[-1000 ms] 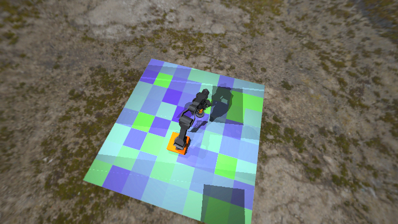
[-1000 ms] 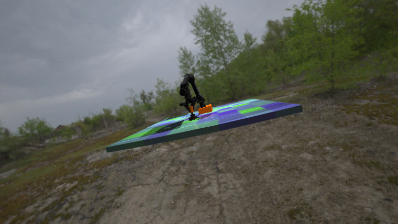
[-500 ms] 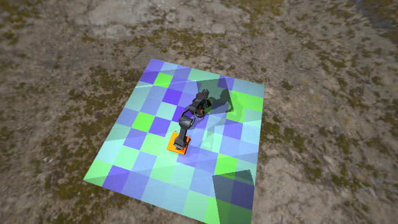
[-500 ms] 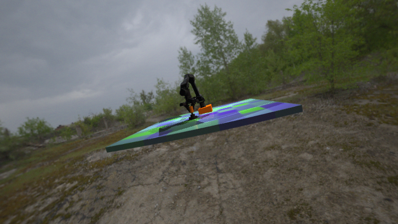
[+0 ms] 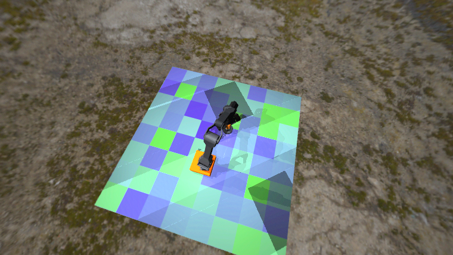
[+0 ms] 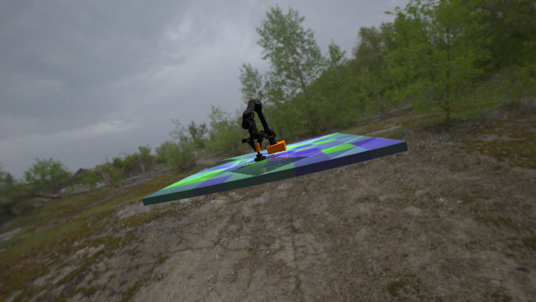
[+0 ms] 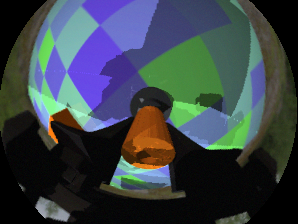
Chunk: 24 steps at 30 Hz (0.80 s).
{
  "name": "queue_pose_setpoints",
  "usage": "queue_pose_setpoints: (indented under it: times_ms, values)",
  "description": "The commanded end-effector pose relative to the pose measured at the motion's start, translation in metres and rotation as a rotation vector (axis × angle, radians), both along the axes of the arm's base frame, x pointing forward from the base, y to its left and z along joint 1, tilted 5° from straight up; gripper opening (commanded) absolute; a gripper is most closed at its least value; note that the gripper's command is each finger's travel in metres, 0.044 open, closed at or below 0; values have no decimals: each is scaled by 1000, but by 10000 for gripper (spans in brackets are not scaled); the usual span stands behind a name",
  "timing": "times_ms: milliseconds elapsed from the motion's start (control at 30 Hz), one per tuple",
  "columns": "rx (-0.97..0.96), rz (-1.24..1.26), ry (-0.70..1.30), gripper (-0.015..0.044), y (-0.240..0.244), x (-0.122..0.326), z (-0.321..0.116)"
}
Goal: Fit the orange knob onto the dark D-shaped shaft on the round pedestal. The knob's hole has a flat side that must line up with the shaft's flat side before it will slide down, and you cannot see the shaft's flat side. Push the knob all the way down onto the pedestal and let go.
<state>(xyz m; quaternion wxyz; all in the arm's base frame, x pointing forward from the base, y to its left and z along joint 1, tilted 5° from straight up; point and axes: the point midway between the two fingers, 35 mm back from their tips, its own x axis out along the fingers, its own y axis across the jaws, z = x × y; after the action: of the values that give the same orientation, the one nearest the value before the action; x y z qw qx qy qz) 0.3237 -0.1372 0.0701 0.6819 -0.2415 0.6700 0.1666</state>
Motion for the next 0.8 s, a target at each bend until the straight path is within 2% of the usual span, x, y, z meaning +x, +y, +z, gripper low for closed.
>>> queue_pose_setpoints:
  times_ms: [0, 167, 767]
  values:
    - [-2, 51, -2, 0, 0, 2, 3]
    - [-9, 206, 13, 0, 0, 3, 2]
    - [-9, 206, 13, 0, 0, 0, -2]
